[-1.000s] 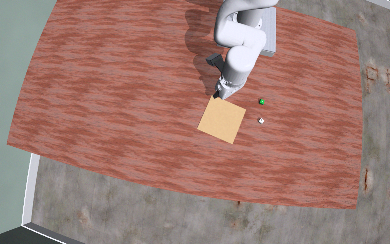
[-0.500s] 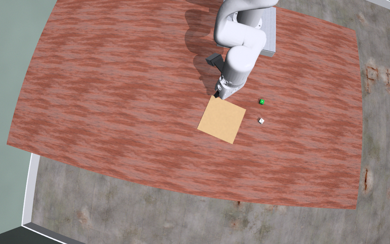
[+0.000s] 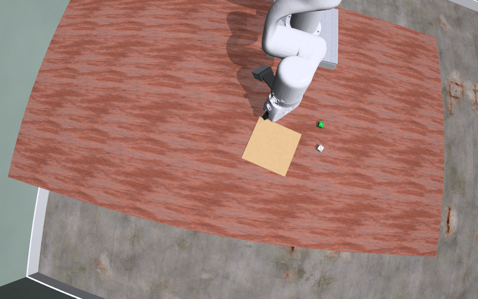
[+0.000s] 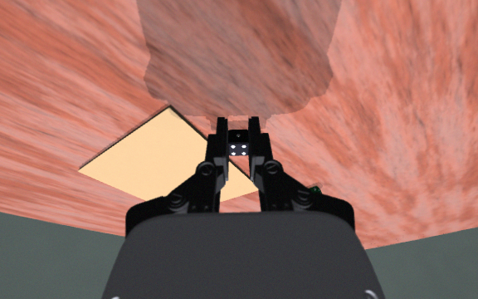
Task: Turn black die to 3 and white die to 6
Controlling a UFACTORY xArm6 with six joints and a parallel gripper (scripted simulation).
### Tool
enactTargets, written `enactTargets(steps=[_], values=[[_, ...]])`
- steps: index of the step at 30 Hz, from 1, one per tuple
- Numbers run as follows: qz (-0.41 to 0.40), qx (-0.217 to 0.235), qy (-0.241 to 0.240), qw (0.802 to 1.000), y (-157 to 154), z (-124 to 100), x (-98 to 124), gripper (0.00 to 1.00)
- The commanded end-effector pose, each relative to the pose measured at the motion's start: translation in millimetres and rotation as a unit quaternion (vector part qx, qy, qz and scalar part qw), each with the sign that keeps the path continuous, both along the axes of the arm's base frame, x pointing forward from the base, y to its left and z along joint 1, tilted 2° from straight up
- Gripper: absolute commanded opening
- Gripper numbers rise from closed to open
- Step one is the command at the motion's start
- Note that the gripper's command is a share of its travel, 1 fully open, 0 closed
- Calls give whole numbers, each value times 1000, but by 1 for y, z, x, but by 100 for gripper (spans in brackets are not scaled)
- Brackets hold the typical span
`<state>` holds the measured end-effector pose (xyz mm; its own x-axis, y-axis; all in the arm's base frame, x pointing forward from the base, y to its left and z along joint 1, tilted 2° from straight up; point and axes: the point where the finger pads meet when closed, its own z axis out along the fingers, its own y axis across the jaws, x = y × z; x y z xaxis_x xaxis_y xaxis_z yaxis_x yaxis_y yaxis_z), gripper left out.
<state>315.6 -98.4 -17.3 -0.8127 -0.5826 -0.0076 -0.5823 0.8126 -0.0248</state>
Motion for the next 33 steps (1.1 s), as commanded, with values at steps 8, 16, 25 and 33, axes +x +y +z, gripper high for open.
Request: enactTargets(steps=[8,16,25,33], values=[[0,0,-1,1000,0,1,1,11],[0,0,-1,1000,0,7,1,11],[0,0,-1,1000,1,65,0,11],[0,0,-1,1000,1,97,-1,11]])
